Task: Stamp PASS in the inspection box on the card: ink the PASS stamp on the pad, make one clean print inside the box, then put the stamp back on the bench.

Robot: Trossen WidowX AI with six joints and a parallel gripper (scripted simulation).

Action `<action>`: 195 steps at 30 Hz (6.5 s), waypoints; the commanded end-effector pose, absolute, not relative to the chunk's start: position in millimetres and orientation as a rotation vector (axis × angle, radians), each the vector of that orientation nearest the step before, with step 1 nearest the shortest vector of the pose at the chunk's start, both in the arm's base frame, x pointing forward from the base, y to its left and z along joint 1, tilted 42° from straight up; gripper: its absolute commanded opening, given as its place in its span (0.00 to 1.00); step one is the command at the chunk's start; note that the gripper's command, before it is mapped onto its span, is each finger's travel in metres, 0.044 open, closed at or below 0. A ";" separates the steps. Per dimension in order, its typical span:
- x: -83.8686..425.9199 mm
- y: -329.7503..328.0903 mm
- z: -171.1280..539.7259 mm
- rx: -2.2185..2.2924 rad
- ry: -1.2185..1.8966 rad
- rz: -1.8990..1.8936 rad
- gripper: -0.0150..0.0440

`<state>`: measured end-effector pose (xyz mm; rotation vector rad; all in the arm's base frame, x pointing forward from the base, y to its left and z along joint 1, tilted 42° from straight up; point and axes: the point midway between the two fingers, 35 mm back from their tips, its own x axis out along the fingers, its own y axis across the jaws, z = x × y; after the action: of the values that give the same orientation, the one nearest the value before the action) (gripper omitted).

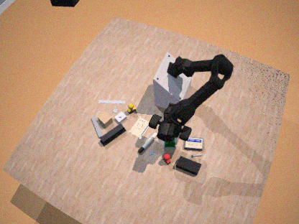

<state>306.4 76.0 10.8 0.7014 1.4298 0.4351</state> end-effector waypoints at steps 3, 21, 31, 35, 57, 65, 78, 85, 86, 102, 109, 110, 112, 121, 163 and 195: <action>306.2 78.8 6.4 0.707 1.435 0.433 0.25; 307.0 86.9 -2.3 0.708 1.434 0.434 0.25; 307.2 91.4 -7.0 0.708 1.434 0.435 0.25; 307.3 93.3 -8.8 0.708 1.434 0.436 0.25; 307.6 96.8 -12.6 0.703 1.432 0.441 0.25; 307.7 97.6 -13.5 0.703 1.432 0.441 0.25; 307.8 98.3 -14.2 0.704 1.432 0.441 0.25; 307.8 98.3 -14.2 0.704 1.432 0.441 0.25; 307.8 98.3 -14.2 0.704 1.432 0.441 0.25; 307.9 99.0 -14.9 0.704 1.432 0.441 0.25; 307.9 98.7 -14.7 0.704 1.432 0.441 0.25; 307.8 98.4 -14.4 0.703 1.432 0.441 0.25; 307.8 97.8 -13.6 0.703 1.432 0.441 0.25; 307.3 94.8 -10.4 0.703 1.432 0.441 0.25; 302.0 60.1 27.9 0.701 1.432 0.439 0.25; 292.7 -3.4 -25.2 0.127 1.186 0.853 0.25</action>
<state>295.0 3.5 -17.6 0.1874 1.2114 0.8125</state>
